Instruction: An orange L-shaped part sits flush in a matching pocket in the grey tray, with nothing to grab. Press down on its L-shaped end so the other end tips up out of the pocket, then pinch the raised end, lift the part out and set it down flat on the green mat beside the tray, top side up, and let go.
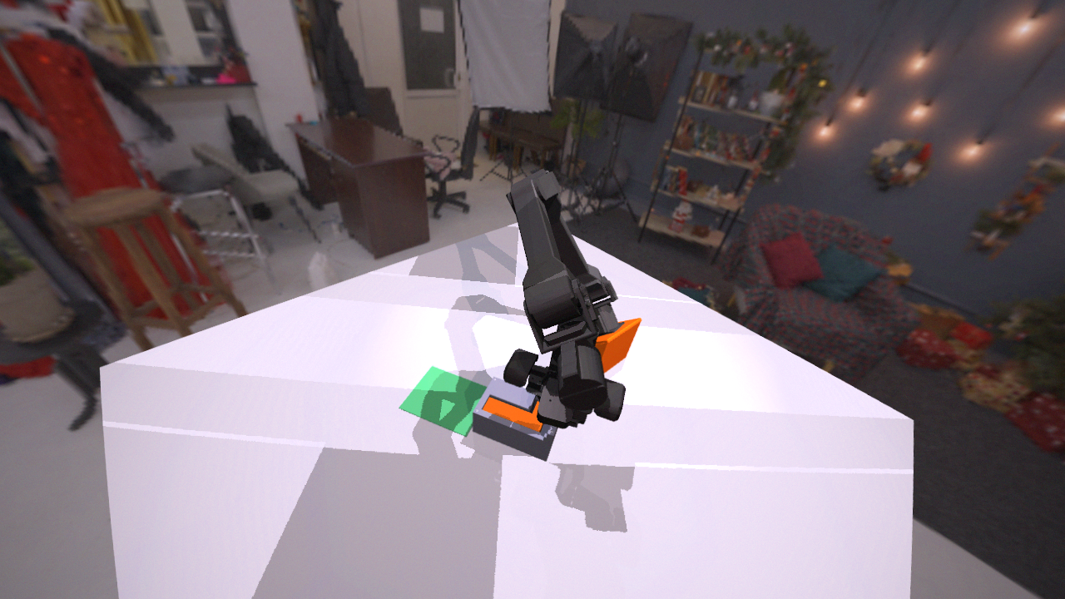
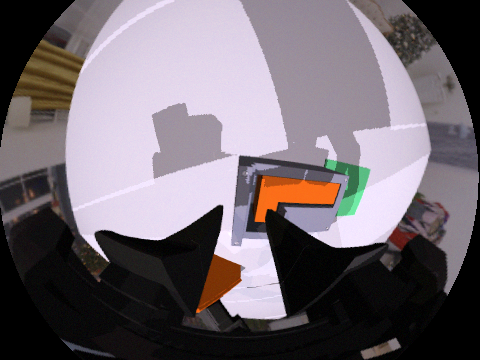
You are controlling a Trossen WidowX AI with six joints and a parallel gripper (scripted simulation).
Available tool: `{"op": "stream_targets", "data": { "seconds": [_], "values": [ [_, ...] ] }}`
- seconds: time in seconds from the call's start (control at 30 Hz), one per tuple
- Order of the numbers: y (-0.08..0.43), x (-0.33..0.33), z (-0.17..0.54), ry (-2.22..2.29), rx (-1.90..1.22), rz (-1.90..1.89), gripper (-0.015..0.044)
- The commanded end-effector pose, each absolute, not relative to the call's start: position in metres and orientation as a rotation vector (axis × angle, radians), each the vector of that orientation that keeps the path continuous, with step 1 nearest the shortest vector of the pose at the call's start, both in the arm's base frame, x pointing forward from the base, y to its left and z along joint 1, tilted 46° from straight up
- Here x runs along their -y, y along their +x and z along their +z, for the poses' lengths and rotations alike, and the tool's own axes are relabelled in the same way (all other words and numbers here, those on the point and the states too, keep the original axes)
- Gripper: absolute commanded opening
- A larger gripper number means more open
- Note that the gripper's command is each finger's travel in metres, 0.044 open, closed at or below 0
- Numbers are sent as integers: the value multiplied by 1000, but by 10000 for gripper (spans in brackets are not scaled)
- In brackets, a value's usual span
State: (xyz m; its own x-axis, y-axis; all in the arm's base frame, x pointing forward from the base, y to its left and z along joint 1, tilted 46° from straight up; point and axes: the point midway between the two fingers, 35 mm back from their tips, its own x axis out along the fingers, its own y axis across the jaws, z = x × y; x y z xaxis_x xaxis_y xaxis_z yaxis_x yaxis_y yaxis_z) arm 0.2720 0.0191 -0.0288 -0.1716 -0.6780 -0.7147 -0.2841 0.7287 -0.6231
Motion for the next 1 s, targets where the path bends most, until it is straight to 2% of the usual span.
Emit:
{"op": "stream_targets", "data": {
  "seconds": [0.0, 0.97],
  "values": [
    [263, 1, -46, -773, -1769, -424, 180],
    [257, 26, -71, -774, -1769, -426, 180]
  ]
}}
